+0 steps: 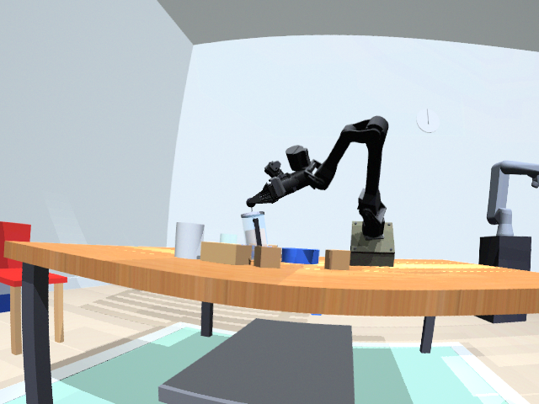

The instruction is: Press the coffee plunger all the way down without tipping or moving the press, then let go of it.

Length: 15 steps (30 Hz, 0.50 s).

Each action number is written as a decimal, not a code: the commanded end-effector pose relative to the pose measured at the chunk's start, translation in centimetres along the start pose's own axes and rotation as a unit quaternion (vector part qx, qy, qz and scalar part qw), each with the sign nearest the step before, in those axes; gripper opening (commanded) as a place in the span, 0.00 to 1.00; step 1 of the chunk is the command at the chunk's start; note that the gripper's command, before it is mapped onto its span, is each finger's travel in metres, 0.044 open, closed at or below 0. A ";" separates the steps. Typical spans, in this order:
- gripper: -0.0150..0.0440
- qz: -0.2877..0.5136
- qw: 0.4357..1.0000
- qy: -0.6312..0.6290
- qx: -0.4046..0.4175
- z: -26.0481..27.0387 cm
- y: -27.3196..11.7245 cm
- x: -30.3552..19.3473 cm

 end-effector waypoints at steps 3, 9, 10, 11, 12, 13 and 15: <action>0.46 0.012 1.000 0.009 0.003 -0.1 0.3 -0.5; 0.46 0.012 1.000 0.009 0.003 -0.1 0.4 -0.5; 0.46 0.012 1.000 0.009 0.003 -0.1 0.4 -0.5; 0.46 0.012 1.000 0.009 0.003 -0.1 0.4 -0.4; 0.46 0.012 1.000 0.009 0.003 -0.1 0.4 -0.4; 0.46 0.012 1.000 0.009 0.003 -0.1 0.5 -0.4; 0.46 0.012 1.000 0.009 0.003 -0.1 0.4 -0.4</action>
Point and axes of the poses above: the point midway between the two fingers, 35 mm back from their tips, its own y axis out along the fingers, its own z axis across the jaws, x = y × z, the point moved 3 cm from there along -y, back along the fingers, and after that the axes turned 4 degrees about y, right-handed, at the moved point
